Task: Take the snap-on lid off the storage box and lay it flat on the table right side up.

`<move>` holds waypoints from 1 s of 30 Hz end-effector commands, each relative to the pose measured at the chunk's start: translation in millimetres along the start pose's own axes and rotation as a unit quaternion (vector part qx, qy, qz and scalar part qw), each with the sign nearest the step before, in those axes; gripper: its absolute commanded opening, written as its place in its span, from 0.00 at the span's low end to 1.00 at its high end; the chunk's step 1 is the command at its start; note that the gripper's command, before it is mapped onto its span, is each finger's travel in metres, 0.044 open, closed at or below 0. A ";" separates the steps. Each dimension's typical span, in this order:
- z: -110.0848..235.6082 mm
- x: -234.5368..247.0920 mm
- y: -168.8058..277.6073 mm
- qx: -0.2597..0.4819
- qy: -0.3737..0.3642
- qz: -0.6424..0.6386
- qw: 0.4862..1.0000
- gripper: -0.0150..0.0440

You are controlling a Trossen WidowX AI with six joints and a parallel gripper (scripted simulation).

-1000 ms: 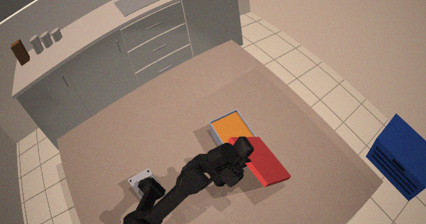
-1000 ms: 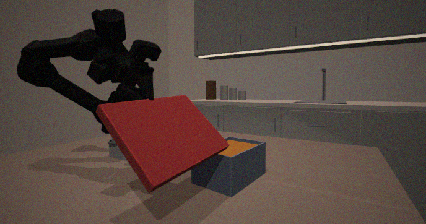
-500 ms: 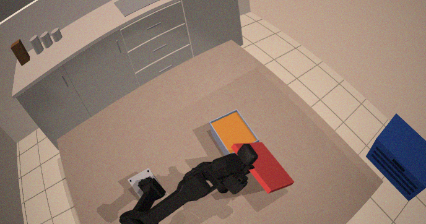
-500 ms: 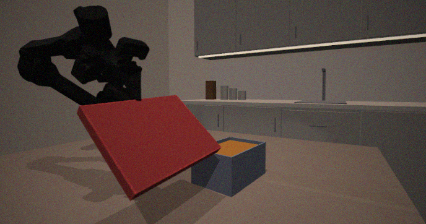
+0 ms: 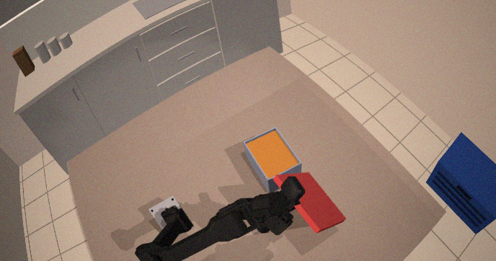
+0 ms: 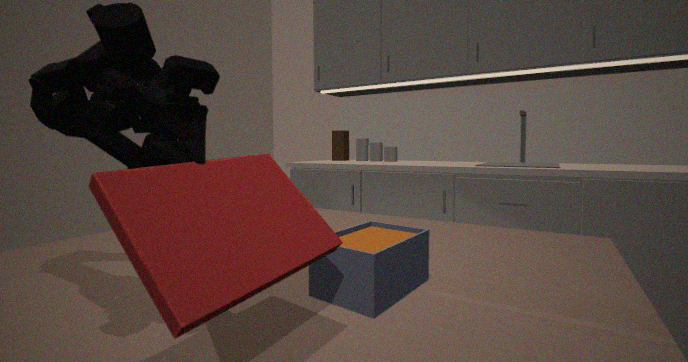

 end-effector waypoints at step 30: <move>10.3 -1.0 -44.1 -0.005 -0.015 -0.005 1.000 0.25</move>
Point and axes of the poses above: the point midway between the two fingers, 35 mm back from their tips, its own z axis back along the fingers, its own x axis across the jaws, y = z × x, the point moved 5 cm from there along z, back along the fingers, and after that the axes turned 4 degrees about z, right-handed, at the moved point
